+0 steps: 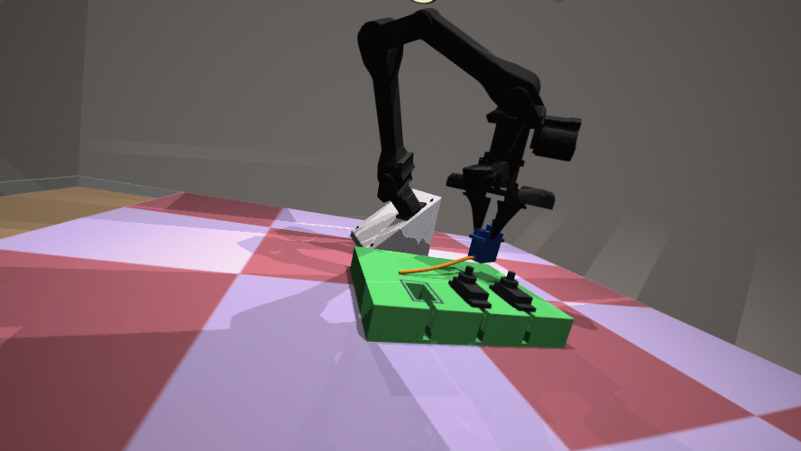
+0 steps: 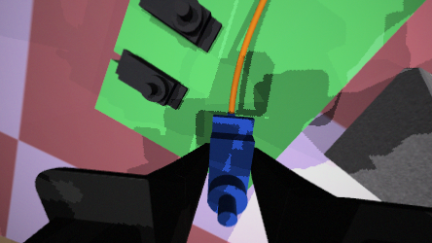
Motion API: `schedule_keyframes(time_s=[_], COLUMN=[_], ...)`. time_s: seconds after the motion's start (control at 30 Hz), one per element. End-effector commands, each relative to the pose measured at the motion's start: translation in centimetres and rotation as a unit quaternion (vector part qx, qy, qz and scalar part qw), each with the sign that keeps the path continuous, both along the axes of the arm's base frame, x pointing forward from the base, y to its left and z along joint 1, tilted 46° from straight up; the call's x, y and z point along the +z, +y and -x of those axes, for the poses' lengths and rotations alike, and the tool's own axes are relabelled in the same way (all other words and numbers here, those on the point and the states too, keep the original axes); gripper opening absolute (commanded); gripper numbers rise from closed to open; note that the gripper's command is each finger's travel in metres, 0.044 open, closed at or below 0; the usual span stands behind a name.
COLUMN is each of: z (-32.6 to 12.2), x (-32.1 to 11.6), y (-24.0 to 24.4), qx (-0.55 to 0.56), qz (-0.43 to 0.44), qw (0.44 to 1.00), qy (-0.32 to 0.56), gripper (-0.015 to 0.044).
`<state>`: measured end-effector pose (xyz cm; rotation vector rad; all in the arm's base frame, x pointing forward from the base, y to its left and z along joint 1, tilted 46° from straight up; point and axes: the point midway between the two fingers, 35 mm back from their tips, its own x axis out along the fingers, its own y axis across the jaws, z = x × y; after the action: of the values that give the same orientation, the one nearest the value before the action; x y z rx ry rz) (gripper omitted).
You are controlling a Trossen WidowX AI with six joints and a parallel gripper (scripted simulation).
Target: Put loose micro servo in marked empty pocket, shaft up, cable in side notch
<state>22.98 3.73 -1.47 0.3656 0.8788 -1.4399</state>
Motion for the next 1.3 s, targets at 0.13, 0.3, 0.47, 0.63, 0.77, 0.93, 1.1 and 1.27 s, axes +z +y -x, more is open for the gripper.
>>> schedule_keyframes(time_s=[0.13, 0.3, 0.47, 0.63, 0.77, 0.93, 1.1, 1.27], z=[-0.7, -0.3, 0.1, 0.6, 0.9, 1.4, 1.8, 1.9], x=[0.7, 2.3, 3.9, 5.6, 6.9, 8.6, 10.1, 10.3], y=[-0.5, -2.0, -3.6, -5.2, -6.5, -8.1, -9.6, -9.8], qx=[0.005, 0.005, 0.005, 0.005, 0.005, 0.005, 0.005, 0.011], qz=[0.0, 0.0, 0.0, 0.001, 0.001, 0.002, 0.002, 0.002], qw=[1.0, 1.0, 1.0, 1.0, 1.0, 1.0, 1.0, 1.0], qy=[-0.001, -0.001, -0.001, 0.0, 0.0, 0.0, 0.0, 0.006], gripper=[0.0, 0.0, 0.0, 0.0, 0.0, 0.0, 0.0, 0.0])
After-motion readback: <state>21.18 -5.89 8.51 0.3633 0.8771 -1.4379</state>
